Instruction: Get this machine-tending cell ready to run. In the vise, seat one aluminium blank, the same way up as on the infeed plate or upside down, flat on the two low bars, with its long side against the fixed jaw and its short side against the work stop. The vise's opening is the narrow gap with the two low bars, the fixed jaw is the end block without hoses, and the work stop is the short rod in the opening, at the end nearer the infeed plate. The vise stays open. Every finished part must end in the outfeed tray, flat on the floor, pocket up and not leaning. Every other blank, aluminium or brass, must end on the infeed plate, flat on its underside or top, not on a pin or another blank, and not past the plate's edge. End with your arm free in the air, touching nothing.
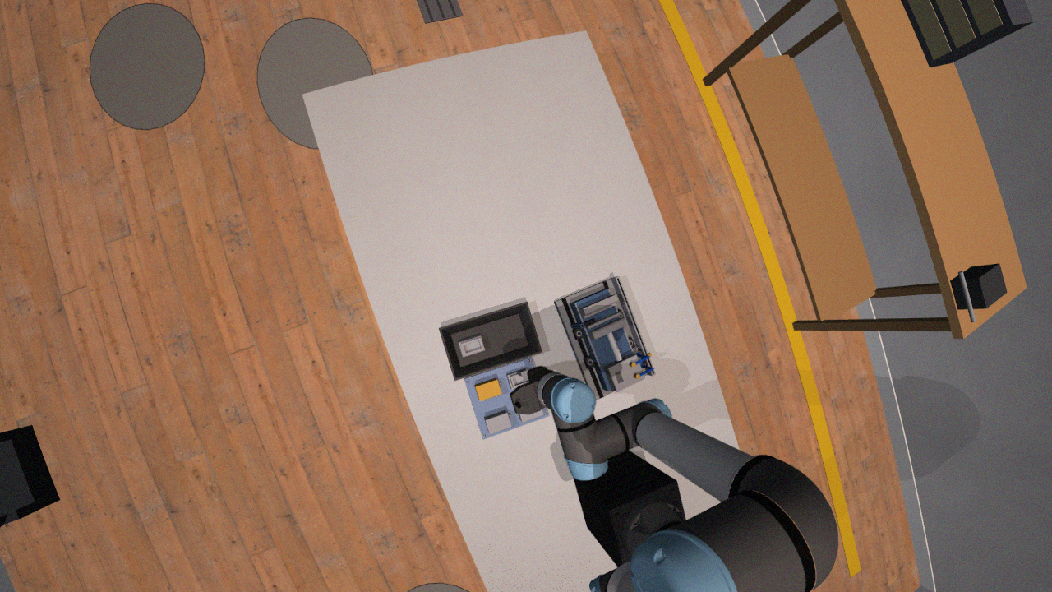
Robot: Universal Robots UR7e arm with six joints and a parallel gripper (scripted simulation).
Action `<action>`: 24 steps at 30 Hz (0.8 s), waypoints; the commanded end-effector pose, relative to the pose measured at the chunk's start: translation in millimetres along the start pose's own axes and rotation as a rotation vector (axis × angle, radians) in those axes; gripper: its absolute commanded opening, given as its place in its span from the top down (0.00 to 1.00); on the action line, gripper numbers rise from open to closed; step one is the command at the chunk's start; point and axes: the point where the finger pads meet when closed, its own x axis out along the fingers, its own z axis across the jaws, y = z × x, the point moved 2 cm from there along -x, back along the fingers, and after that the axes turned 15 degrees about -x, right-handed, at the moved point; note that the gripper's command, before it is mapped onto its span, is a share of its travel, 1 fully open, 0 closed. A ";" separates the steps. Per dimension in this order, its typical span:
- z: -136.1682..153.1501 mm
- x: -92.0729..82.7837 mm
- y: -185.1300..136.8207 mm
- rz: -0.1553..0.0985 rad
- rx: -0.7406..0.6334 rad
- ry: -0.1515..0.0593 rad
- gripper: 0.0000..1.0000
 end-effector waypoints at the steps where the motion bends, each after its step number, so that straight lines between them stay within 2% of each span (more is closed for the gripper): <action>1: 5.6 15.1 -1.4 -0.003 0.000 -0.013 0.00; 9: 5.7 22.6 -1.5 -0.003 0.000 -0.013 0.00; 24: 5.1 22.5 -1.3 -0.002 0.000 -0.012 0.00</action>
